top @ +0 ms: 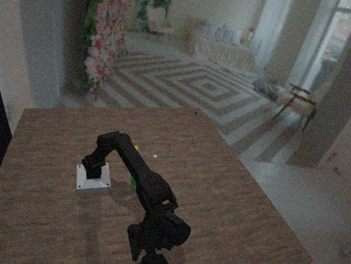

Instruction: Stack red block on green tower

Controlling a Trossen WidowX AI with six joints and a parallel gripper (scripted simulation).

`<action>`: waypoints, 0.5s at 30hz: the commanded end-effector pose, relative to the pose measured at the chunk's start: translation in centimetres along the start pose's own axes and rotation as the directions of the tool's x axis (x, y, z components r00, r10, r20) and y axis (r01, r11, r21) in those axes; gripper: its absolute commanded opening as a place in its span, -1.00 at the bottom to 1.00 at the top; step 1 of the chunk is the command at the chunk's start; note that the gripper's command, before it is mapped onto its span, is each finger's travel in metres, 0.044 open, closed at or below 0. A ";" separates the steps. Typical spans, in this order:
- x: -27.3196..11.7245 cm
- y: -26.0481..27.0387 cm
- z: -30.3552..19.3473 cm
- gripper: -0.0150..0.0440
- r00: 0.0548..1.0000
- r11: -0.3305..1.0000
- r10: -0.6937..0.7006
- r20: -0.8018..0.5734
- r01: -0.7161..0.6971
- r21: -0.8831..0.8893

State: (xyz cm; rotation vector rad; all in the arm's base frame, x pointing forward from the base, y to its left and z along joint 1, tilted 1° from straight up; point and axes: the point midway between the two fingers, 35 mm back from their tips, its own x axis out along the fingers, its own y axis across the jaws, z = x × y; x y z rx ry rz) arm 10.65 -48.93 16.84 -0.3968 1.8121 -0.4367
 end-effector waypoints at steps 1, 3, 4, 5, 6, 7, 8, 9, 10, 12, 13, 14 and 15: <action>-0.1 0.1 0.2 0.95 1.000 1.000 0.001 0.003 -0.001 -0.001; -0.8 0.9 1.7 1.00 1.000 1.000 0.008 0.030 -0.008 -0.009; -1.3 1.6 2.8 1.00 0.999 1.000 0.014 0.049 -0.013 -0.016; -1.9 2.2 3.9 1.00 0.997 1.000 0.020 0.068 -0.019 -0.023; -2.4 2.9 4.9 1.00 0.996 0.999 0.028 0.087 -0.025 -0.030; -3.0 3.7 5.9 1.00 0.994 0.999 0.036 0.105 -0.032 -0.037; -3.6 4.4 6.9 1.00 0.992 0.998 0.044 0.122 -0.039 -0.045; -4.2 5.2 7.8 1.00 0.989 0.998 0.053 0.139 -0.046 -0.053; -4.7 6.0 8.8 1.00 0.986 0.997 0.063 0.155 -0.054 -0.061; -5.9 7.8 10.5 1.00 0.979 0.995 0.083 0.186 -0.070 -0.077; -6.5 8.6 11.2 1.00 0.975 0.993 0.094 0.200 -0.078 -0.086; -7.1 9.5 12.0 1.00 0.971 0.992 0.106 0.214 -0.087 -0.095; -7.7 10.5 12.7 1.00 0.967 0.990 0.117 0.227 -0.096 -0.104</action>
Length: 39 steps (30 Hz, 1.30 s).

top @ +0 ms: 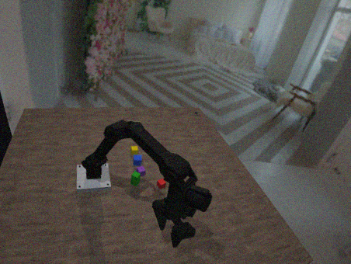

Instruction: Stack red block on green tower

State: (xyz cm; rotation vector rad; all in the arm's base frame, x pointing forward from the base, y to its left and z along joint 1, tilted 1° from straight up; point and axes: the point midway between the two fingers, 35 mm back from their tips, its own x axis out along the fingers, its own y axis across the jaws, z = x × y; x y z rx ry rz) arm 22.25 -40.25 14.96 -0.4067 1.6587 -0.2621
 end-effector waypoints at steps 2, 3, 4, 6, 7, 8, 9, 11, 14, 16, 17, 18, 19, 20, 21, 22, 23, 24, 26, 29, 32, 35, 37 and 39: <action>-2.1 4.3 4.0 1.00 0.996 0.998 0.051 0.073 -0.049 -0.027; -2.5 5.3 4.8 1.00 0.994 0.998 0.063 0.086 -0.061 -0.036; -2.9 6.3 5.5 1.00 0.992 0.996 0.076 0.098 -0.072 -0.044; -3.6 8.3 6.9 1.00 0.988 0.994 0.102 0.119 -0.096 -0.061; -4.0 9.3 7.5 1.00 0.985 0.992 0.116 0.129 -0.108 -0.070; -4.4 10.4 8.1 1.00 0.982 0.990 0.130 0.138 -0.120 -0.079; -4.8 11.4 8.6 1.00 0.979 0.987 0.144 0.146 -0.132 -0.088; -5.6 13.6 9.5 1.00 0.972 0.982 0.173 0.160 -0.157 -0.106; -6.7 16.8 10.6 1.00 0.960 0.971 0.217 0.175 -0.195 -0.135; -7.4 19.0 11.1 1.00 0.952 0.963 0.248 0.181 -0.222 -0.155; -7.8 20.1 11.3 1.00 0.947 0.958 0.265 0.183 -0.236 -0.166; -8.1 21.3 11.4 1.00 0.942 0.952 0.281 0.183 -0.250 -0.176; -8.5 22.4 11.4 1.00 0.937 0.946 0.298 0.183 -0.264 -0.187; -8.8 23.5 11.4 1.00 0.932 0.940 0.314 0.182 -0.278 -0.197; -9.2 24.6 11.4 1.00 0.927 0.934 0.330 0.180 -0.292 -0.207; -9.5 25.7 11.4 1.00 0.921 0.927 0.346 0.178 -0.306 -0.218; -9.8 26.8 11.3 1.00 0.916 0.920 0.362 0.174 -0.320 -0.228; -10.0 27.7 11.2 1.00 0.912 0.914 0.374 0.171 -0.331 -0.236; -10.2 28.4 11.0 1.00 0.908 0.909 0.383 0.168 -0.339 -0.241; -10.2 28.4 11.0 1.00 0.908 0.909 0.384 0.168 -0.339 -0.242; -9.8 28.6 11.1 1.00 0.908 0.909 0.384 0.168 -0.339 -0.242; -8.6 29.1 11.4 1.00 0.908 0.909 0.384 0.168 -0.339 -0.242; -7.5 29.6 11.6 1.00 0.908 0.909 0.384 0.168 -0.339 -0.242; -6.5 30.1 11.7 1.00 0.908 0.909 0.384 0.168 -0.340 -0.242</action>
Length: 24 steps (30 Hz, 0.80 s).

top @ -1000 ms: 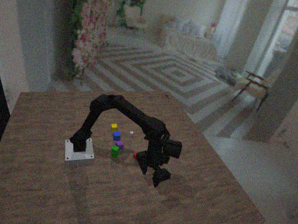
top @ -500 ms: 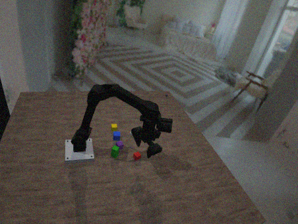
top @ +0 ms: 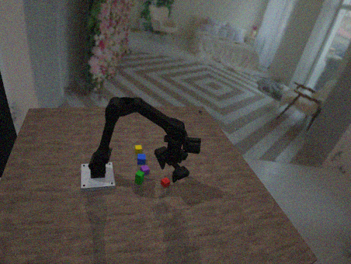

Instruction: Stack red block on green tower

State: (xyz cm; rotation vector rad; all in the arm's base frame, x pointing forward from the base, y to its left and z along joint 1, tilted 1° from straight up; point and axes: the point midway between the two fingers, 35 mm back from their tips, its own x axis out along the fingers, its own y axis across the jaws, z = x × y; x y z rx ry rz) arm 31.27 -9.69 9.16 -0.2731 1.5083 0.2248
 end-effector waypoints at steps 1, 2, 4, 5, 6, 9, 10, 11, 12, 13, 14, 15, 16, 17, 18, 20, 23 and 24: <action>2.2 0.4 -0.2 1.00 1.000 1.000 0.013 -0.009 -0.013 0.005; 2.2 0.4 -0.2 1.00 1.000 1.000 0.013 -0.009 -0.013 0.005; 2.3 0.4 -0.3 1.00 1.000 1.000 0.013 -0.009 -0.013 0.005; 2.3 0.5 -0.3 1.00 1.000 1.000 0.013 -0.009 -0.013 0.005; 2.3 0.5 -0.3 1.00 1.000 1.000 0.013 -0.009 -0.013 0.005; 2.5 0.5 -0.3 1.00 1.000 1.000 0.013 -0.009 -0.013 0.005; 2.7 0.5 -0.3 1.00 1.000 1.000 0.013 -0.009 -0.013 0.005; 2.8 0.5 -0.3 1.00 1.000 1.000 0.013 -0.009 -0.013 0.005; 3.0 0.5 -0.3 1.00 1.000 1.000 0.013 -0.009 -0.013 0.005; 3.2 0.5 -0.3 1.00 1.000 1.000 0.013 -0.009 -0.013 0.005; 3.3 0.5 -0.3 1.00 1.000 1.000 0.013 -0.009 -0.013 0.005; 3.5 0.5 -0.3 1.00 1.000 1.000 0.013 -0.009 -0.013 0.005; 3.7 0.5 -0.3 1.00 1.000 1.000 0.013 -0.009 -0.013 0.005; 3.8 0.5 -0.2 1.00 1.000 1.000 0.013 -0.009 -0.013 0.005; 4.0 0.5 -0.2 1.00 1.000 1.000 0.013 -0.009 -0.013 0.005; 4.3 0.5 -0.3 1.00 1.000 1.000 0.013 -0.009 -0.013 0.005; 4.8 0.5 -0.3 1.00 1.000 1.000 0.013 -0.009 -0.013 0.005; 5.0 0.5 -0.3 1.00 1.000 1.000 0.013 -0.009 -0.013 0.005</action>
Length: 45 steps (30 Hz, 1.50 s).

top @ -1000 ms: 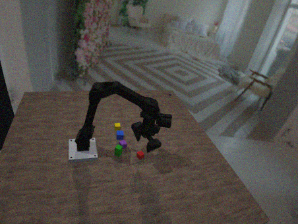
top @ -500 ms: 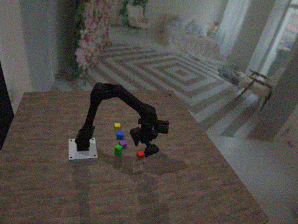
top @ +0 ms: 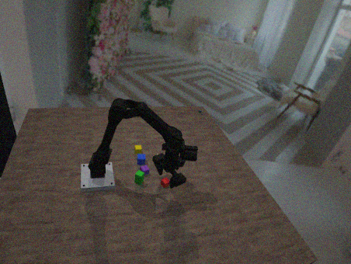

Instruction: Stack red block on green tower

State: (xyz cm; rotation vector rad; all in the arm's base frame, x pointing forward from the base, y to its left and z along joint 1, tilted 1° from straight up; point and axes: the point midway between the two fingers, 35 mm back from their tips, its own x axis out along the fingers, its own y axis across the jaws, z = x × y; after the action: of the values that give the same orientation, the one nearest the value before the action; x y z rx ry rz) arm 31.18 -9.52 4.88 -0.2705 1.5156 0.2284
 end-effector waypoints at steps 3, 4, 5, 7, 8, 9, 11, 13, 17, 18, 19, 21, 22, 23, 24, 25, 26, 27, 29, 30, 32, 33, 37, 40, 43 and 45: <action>1.2 0.2 -0.1 1.00 1.000 1.000 0.008 -0.003 -0.008 0.005; 1.4 0.2 -0.1 1.00 1.000 1.000 0.008 -0.003 -0.008 0.005; 1.5 0.2 -0.1 1.00 1.000 1.000 0.008 -0.003 -0.008 0.005; 1.7 0.2 -0.1 1.00 1.000 1.000 0.008 -0.003 -0.008 0.005; 1.8 0.2 -0.1 1.00 1.000 1.000 0.008 -0.003 -0.008 0.005; 1.8 0.2 -0.1 1.00 1.000 1.000 0.008 -0.003 -0.008 0.005; 1.8 0.2 -0.1 1.00 1.000 1.000 0.008 -0.003 -0.008 0.005; 1.8 0.2 -0.1 1.00 1.000 1.000 0.008 -0.003 -0.008 0.005; 1.8 0.2 -0.1 1.00 1.000 1.000 0.008 -0.003 -0.008 0.005; 1.8 0.2 -0.1 1.00 1.000 1.000 0.008 -0.003 -0.008 0.005; 1.8 0.2 -0.1 1.00 1.000 1.000 0.008 -0.003 -0.008 0.005; 1.8 0.2 -0.1 1.00 1.000 1.000 0.008 -0.003 -0.008 0.005; 1.7 0.2 -0.1 1.00 1.000 1.000 0.008 -0.003 -0.008 0.005; 1.7 0.2 -0.1 0.91 1.000 1.000 0.008 -0.003 -0.008 0.005; 1.7 0.2 -0.1 0.82 1.000 1.000 0.008 -0.003 -0.008 0.005; 1.7 0.2 -0.1 0.73 1.000 1.000 0.008 -0.003 -0.008 0.005; 1.7 0.2 -0.1 0.64 1.000 1.000 0.008 -0.003 -0.008 0.005; 1.7 0.2 -0.1 0.56 1.000 1.000 0.008 -0.003 -0.008 0.005; 1.7 0.2 -0.1 0.38 1.000 1.000 0.008 -0.003 -0.008 0.005; 1.7 0.2 -0.1 0.29 1.000 1.000 0.008 -0.003 -0.008 0.005; 1.7 0.2 -0.1 0.11 1.000 1.000 0.008 -0.003 -0.008 0.005; 1.7 0.2 -0.1 0.02 1.000 1.000 0.008 -0.003 -0.008 0.005; 1.7 0.2 -0.1 -0.14 1.000 1.000 0.008 -0.003 -0.008 0.005; 1.7 0.2 -0.1 -0.20 1.000 1.000 0.008 -0.003 -0.008 0.005; 1.4 0.2 -0.1 -0.40 1.000 1.000 0.008 -0.003 -0.008 0.005; 0.7 0.1 -0.1 -0.49 1.000 1.000 0.008 -0.003 -0.008 0.005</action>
State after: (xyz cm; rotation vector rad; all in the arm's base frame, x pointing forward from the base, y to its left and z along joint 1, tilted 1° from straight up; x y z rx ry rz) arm 30.93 -9.43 3.28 -0.2653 1.5289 0.2346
